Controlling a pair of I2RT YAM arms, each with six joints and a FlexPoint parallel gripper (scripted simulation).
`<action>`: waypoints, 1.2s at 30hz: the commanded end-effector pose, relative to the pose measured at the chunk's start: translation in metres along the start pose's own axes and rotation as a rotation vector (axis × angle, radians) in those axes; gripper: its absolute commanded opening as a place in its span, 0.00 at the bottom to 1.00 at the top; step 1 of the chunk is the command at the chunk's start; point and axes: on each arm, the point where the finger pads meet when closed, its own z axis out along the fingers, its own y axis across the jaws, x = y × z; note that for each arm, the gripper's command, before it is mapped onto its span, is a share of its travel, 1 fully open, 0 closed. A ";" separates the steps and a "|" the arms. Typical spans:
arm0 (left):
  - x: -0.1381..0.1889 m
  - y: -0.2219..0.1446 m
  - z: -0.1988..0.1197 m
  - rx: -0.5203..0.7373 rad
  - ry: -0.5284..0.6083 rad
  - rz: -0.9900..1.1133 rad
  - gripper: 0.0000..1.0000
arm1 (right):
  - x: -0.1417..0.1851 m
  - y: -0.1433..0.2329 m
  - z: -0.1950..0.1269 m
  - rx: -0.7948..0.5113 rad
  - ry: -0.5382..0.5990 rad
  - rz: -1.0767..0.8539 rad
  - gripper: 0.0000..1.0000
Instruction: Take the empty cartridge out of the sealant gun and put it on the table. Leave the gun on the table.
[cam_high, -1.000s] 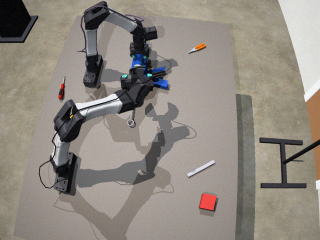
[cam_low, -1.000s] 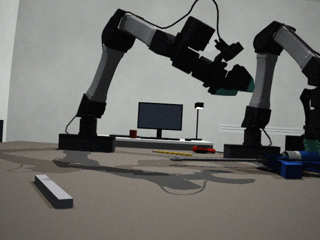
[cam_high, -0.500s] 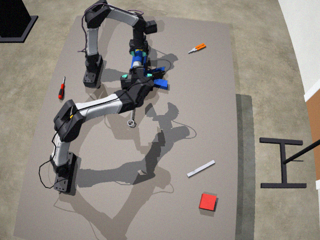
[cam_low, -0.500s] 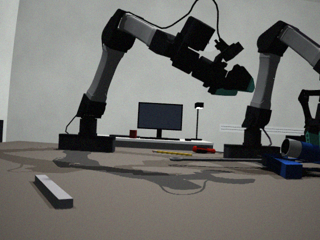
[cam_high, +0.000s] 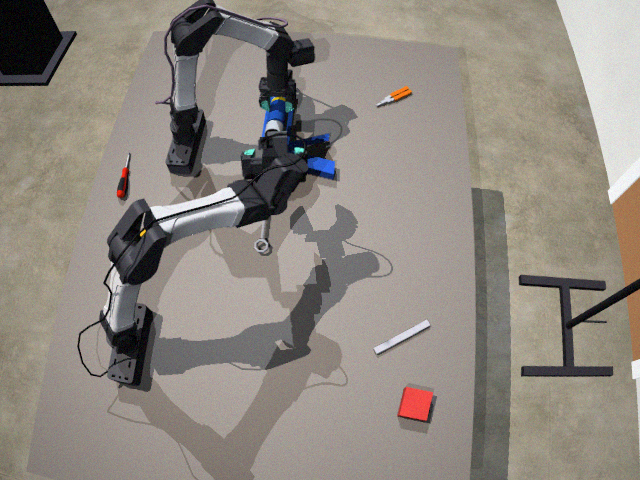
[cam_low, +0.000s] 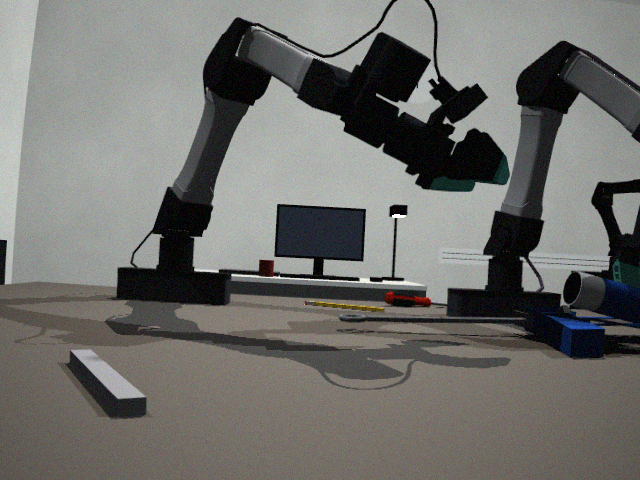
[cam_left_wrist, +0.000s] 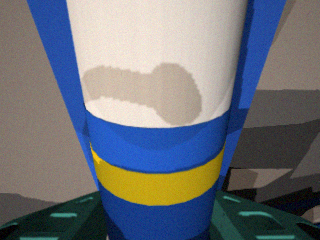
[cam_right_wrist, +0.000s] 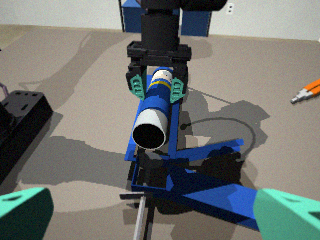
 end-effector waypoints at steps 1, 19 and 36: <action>0.001 -0.006 -0.008 0.019 0.009 -0.004 0.36 | -0.025 -0.004 -0.009 0.014 -0.036 -0.049 1.00; 0.061 0.001 -0.019 0.006 0.038 -0.033 0.36 | -0.025 -0.004 -0.009 0.014 -0.035 -0.049 1.00; 0.073 -0.001 -0.023 0.015 0.026 0.003 0.36 | -0.025 -0.004 -0.009 0.014 -0.035 -0.049 1.00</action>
